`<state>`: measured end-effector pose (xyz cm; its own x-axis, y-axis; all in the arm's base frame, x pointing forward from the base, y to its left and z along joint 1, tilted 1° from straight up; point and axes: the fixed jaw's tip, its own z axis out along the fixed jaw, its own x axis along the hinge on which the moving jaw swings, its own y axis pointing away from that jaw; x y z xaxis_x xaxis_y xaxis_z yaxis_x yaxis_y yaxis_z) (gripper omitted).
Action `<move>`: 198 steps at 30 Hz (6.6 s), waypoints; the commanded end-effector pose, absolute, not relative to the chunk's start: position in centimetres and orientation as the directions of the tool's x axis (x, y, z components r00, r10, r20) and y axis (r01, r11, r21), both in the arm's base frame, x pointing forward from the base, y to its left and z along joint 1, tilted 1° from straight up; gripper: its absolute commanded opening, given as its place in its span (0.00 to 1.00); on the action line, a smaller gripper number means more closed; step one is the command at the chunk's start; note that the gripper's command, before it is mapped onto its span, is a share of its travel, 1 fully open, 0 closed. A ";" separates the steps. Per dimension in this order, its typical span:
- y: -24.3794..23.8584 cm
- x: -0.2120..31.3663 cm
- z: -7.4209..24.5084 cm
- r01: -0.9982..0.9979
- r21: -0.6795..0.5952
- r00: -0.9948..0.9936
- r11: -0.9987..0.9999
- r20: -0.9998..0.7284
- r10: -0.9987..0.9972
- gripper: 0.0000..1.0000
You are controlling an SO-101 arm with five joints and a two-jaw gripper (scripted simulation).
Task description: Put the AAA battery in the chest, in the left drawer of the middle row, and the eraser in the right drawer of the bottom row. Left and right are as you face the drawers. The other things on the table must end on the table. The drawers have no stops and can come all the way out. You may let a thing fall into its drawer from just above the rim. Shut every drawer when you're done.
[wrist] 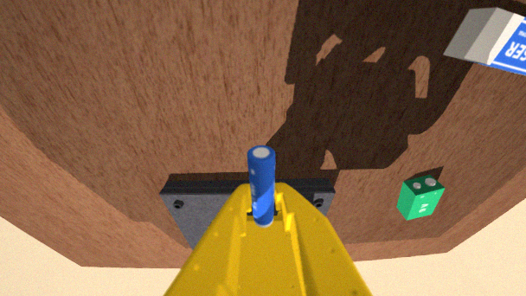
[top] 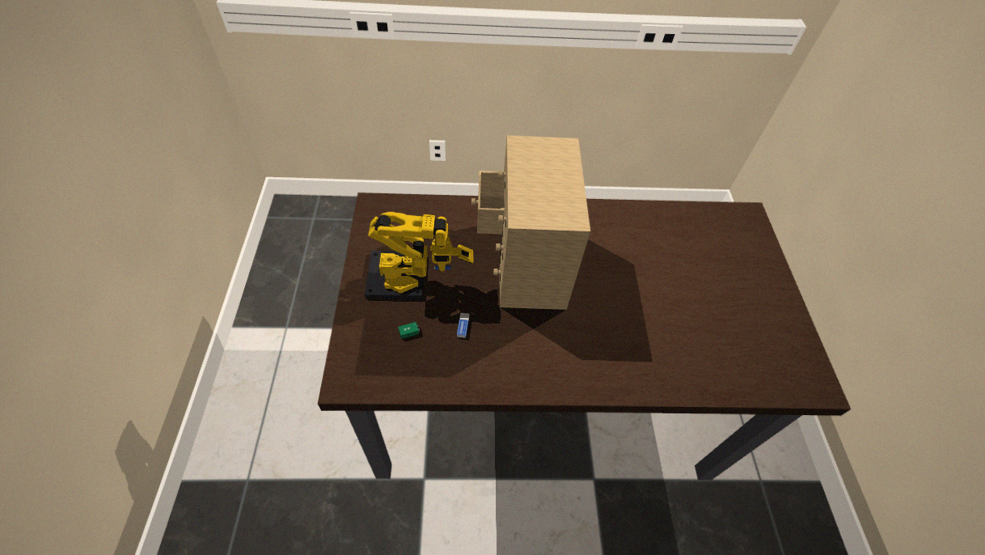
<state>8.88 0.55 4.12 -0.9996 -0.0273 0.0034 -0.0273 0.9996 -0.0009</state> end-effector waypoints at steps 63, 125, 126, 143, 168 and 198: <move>6.9 9.5 13.1 -0.546 -0.015 -0.630 0.837 -0.651 -0.423 0.00; 9.3 13.3 23.5 -0.534 0.000 -0.281 0.846 -0.943 -0.177 0.00; 9.5 13.5 23.5 -0.534 0.000 -0.281 0.845 -0.943 -0.177 0.00; 10.5 15.1 23.4 -0.537 0.001 -0.282 0.844 -0.943 -0.178 0.00; 10.7 15.1 23.2 -0.542 0.001 -0.281 0.840 -0.943 -0.180 0.00; 10.6 15.1 23.4 -0.538 0.001 -0.282 0.843 -0.943 -0.178 0.00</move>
<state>15.10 10.52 23.50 -0.2675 -0.1805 -0.9465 -0.5383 0.8427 -0.0085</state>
